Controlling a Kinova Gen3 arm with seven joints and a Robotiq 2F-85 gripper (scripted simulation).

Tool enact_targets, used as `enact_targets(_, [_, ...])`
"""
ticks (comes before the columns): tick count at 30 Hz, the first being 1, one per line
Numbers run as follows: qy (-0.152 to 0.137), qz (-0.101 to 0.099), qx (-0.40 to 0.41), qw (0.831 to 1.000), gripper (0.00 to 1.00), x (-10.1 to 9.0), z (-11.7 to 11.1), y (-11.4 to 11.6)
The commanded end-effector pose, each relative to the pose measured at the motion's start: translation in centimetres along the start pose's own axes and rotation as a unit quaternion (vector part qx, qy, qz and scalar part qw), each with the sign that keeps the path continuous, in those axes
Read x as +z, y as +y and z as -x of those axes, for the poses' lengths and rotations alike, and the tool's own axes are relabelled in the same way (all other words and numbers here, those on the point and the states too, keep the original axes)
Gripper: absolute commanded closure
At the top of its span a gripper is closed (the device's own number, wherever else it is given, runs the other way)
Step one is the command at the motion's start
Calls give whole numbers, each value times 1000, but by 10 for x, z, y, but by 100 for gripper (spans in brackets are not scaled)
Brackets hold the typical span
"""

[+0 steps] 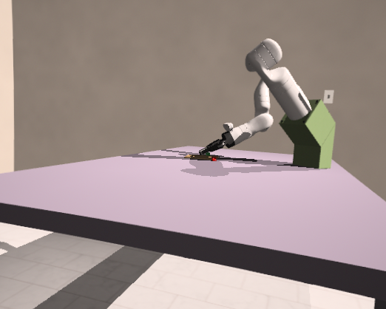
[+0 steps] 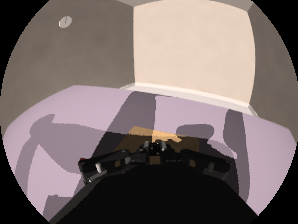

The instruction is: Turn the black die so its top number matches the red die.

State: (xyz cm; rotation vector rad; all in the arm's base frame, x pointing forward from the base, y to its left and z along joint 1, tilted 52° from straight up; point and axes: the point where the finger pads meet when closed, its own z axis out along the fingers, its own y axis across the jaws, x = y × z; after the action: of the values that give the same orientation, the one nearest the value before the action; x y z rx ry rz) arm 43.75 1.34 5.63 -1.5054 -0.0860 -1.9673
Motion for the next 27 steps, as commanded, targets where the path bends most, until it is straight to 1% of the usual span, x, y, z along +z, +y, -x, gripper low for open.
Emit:
enact_targets(1, [0,0,1,1000,89,0,1,-1])
enact_targets(27, [0,0,1,1000,89,2,3,-1])
